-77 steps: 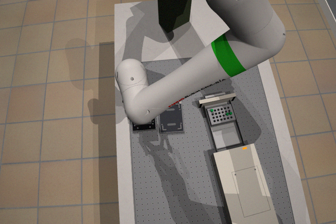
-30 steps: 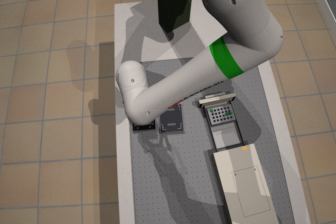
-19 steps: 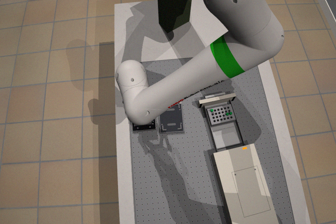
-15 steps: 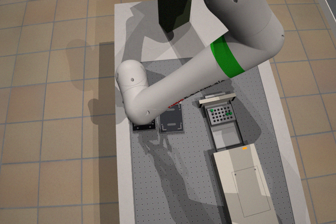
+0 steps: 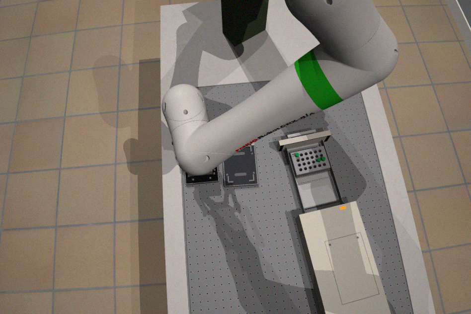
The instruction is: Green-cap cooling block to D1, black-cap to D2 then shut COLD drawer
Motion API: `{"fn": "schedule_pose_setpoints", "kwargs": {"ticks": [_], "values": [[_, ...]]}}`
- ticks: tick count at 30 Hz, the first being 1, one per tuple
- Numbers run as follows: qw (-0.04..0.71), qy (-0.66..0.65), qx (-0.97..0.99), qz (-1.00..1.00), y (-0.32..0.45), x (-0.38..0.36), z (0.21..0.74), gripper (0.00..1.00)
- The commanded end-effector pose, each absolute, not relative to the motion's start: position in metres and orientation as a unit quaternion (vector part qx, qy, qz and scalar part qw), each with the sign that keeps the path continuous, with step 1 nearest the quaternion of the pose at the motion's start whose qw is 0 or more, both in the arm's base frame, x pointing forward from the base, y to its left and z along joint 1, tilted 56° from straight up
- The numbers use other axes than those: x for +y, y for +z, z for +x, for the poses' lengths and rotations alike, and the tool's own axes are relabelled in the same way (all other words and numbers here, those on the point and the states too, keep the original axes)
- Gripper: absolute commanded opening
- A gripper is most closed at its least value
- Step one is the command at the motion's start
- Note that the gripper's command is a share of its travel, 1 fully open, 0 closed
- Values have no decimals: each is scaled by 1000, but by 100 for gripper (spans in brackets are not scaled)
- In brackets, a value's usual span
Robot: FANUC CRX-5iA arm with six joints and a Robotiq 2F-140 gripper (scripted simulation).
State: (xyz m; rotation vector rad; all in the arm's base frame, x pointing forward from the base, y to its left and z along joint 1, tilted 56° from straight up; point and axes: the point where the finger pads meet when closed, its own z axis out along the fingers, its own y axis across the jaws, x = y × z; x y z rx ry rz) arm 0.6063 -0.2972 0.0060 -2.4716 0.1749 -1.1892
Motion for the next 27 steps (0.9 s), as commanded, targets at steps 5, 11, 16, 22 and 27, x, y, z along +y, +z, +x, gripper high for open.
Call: {"fn": "schedule_pose_setpoints", "kwargs": {"ticks": [5, 11, 16, 22, 27], "values": [[194, -425, 62, -882, 4, -297, 610, 10], [194, -425, 62, -882, 3, -297, 611, 10], [194, -425, 62, -882, 2, -296, 613, 10], [194, -425, 62, -882, 1, -295, 614, 10], [194, -425, 62, -882, 0, -295, 615, 10]]}}
